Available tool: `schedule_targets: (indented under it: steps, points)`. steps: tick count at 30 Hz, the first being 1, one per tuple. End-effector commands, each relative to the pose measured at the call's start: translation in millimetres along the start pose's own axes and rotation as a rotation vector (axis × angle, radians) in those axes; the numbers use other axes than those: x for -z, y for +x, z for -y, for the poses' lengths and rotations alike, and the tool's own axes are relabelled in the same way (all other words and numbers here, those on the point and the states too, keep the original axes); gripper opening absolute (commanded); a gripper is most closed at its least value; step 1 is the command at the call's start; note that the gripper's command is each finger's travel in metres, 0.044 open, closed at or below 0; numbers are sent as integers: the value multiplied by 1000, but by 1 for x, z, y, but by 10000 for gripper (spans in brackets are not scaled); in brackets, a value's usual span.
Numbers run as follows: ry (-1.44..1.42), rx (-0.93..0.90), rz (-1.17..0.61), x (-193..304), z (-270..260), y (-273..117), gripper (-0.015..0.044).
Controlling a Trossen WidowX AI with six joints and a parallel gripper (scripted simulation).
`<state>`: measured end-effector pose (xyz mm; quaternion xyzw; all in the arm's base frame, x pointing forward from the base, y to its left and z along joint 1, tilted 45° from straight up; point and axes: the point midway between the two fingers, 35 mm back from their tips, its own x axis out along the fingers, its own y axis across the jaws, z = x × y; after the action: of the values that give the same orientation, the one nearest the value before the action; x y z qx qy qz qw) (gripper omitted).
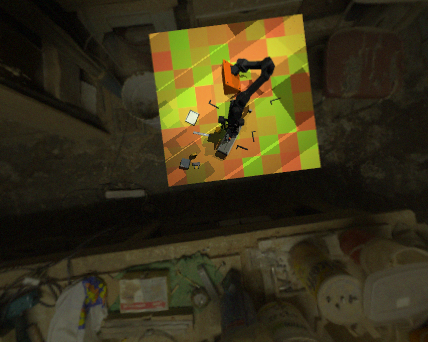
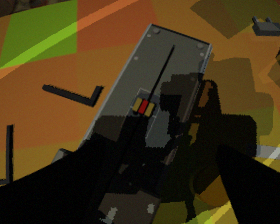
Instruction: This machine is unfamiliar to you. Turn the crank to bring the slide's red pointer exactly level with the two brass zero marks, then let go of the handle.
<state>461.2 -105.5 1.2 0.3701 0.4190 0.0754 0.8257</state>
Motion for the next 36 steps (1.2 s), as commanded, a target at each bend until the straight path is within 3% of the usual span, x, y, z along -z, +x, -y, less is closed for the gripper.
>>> schedule_targets:
  steps: [1,11,29,36]
  points:
    - [0,0,0,0,0,0,256]
    - [0,0,0,0,0,0,0]
    - [0,0,0,0,0,0,0]
    - [0,0,0,0,0,0,184]
